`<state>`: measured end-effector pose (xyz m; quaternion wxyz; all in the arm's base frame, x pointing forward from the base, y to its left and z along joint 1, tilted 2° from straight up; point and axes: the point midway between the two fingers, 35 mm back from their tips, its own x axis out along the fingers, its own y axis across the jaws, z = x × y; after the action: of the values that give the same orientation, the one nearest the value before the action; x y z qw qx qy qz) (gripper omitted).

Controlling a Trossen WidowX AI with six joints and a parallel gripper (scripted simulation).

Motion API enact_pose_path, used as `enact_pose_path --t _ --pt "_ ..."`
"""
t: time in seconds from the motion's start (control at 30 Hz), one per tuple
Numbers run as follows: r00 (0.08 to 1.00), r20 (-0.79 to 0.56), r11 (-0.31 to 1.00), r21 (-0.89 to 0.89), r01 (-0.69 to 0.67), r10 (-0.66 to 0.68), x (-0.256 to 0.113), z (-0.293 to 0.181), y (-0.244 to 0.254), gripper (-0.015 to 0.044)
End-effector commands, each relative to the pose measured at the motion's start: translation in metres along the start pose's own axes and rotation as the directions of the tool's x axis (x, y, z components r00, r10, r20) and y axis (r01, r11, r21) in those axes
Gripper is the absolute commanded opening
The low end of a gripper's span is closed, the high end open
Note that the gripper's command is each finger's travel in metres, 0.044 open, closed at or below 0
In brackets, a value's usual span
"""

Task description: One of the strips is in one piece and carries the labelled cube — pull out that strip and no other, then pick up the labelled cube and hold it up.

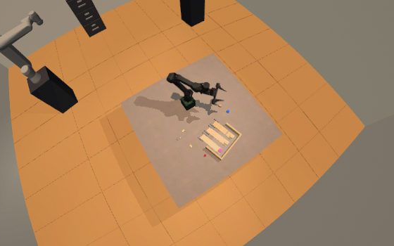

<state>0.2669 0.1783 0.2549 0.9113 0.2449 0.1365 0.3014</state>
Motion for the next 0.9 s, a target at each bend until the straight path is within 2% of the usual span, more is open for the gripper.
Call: enact_pose_path --t 0.0,0.13,0.3,0.37,0.7,0.77,0.87 --pt "0.969 -0.021 0.963 -0.120 0.243 -0.247 -0.002 -0.006 -0.071 0.0400" --pt "0.881 -0.049 0.863 -0.232 0.449 -0.471 -0.019 -0.011 -0.139 0.0400" --pt "0.712 -0.107 0.695 -0.356 0.624 -0.694 -0.058 -0.024 -0.212 0.0400" --pt "0.685 -0.118 0.671 -0.373 0.641 -0.719 -0.065 -0.026 -0.220 0.0400" --pt "0.685 -0.118 0.671 -0.373 0.641 -0.719 -0.065 -0.026 -0.220 0.0400" --pt "0.674 -0.144 0.669 -0.380 0.639 -0.725 -0.062 -0.026 -0.223 0.0347" --pt "0.619 -0.257 0.664 -0.411 0.625 -0.742 -0.051 -0.026 -0.237 0.0269"
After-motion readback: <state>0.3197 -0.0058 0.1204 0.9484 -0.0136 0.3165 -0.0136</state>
